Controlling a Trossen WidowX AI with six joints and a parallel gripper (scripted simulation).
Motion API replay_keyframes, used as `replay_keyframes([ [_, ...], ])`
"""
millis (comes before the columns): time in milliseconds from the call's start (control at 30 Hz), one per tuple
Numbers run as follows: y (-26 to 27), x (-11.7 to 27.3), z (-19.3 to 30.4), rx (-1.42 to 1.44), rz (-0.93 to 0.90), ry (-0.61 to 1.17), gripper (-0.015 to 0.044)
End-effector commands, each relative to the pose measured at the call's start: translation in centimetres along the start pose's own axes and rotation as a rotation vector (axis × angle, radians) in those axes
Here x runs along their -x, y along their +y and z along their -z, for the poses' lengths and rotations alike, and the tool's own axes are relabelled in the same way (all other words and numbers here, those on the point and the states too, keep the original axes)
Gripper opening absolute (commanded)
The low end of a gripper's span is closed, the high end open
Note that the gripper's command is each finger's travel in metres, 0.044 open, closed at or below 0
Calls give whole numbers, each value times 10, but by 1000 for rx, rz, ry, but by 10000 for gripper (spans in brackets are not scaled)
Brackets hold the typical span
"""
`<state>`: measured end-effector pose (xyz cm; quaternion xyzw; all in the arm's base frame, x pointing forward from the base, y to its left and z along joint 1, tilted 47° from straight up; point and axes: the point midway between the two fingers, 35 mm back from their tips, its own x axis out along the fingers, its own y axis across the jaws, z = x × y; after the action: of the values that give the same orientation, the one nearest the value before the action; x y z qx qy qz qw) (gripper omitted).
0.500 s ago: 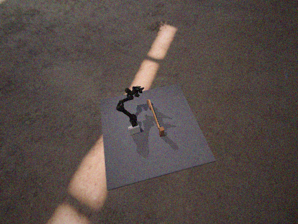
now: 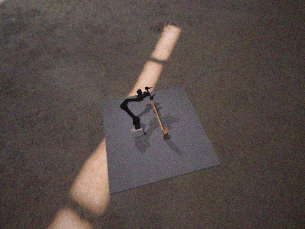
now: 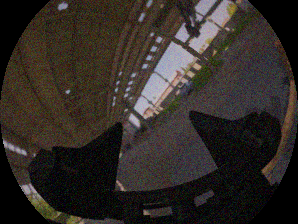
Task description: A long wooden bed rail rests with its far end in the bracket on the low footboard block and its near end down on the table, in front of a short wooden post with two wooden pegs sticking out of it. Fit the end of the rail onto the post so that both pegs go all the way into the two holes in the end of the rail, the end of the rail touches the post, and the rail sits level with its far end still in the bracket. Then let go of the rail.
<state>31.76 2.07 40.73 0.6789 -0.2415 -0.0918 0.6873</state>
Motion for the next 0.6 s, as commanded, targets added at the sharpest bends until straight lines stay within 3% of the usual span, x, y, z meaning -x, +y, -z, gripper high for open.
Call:
replay_keyframes([
  [0,-33,-24,12,337,76,63,440],
  [167,-83,-46,24,790,180,202,440],
  [333,-167,-66,21,1363,323,506,440],
  [567,-244,-65,3,1760,387,912,440],
])
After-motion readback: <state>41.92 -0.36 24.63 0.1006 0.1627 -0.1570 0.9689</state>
